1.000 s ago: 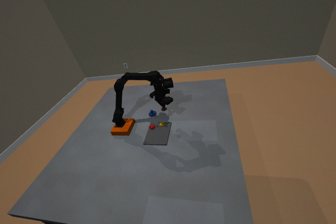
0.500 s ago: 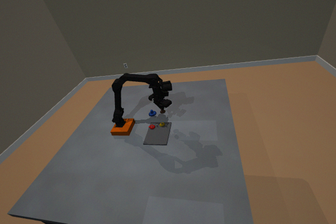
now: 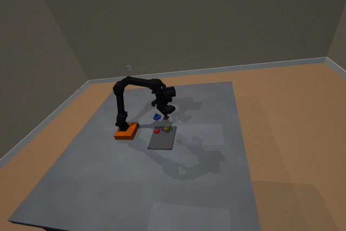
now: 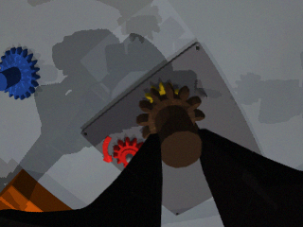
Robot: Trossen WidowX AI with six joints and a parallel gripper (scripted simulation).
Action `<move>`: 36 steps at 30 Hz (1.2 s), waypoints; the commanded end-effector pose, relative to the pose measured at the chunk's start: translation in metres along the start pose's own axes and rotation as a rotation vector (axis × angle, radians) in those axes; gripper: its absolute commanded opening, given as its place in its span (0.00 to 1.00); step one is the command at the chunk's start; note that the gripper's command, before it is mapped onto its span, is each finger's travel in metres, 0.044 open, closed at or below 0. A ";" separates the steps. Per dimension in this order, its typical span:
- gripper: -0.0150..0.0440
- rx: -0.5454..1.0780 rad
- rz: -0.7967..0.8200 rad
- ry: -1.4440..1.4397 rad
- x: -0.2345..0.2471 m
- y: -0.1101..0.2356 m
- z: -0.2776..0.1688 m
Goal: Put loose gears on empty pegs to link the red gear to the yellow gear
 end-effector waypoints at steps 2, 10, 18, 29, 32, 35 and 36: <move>0.25 -0.006 -0.006 0.006 0.003 -0.002 -0.007; 0.25 -0.005 -0.006 0.006 0.006 -0.009 -0.016; 0.25 -0.006 -0.005 0.007 0.010 -0.017 -0.025; 0.25 -0.004 -0.005 0.007 0.016 -0.027 -0.037; 0.25 -0.004 -0.005 0.006 0.018 -0.030 -0.041; 0.25 -0.003 -0.004 0.006 0.020 -0.033 -0.044; 0.25 -0.003 -0.004 0.006 0.020 -0.034 -0.045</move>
Point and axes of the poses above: the point midway between the two fingers, 35 mm back from their tips, its own y axis back along the fingers, its own x axis across the jaws, z = x × y, the point moved 7 cm from there along y, back along the fingers, and after that the axes turned 9 degrees about y, right-handed, at the moved point
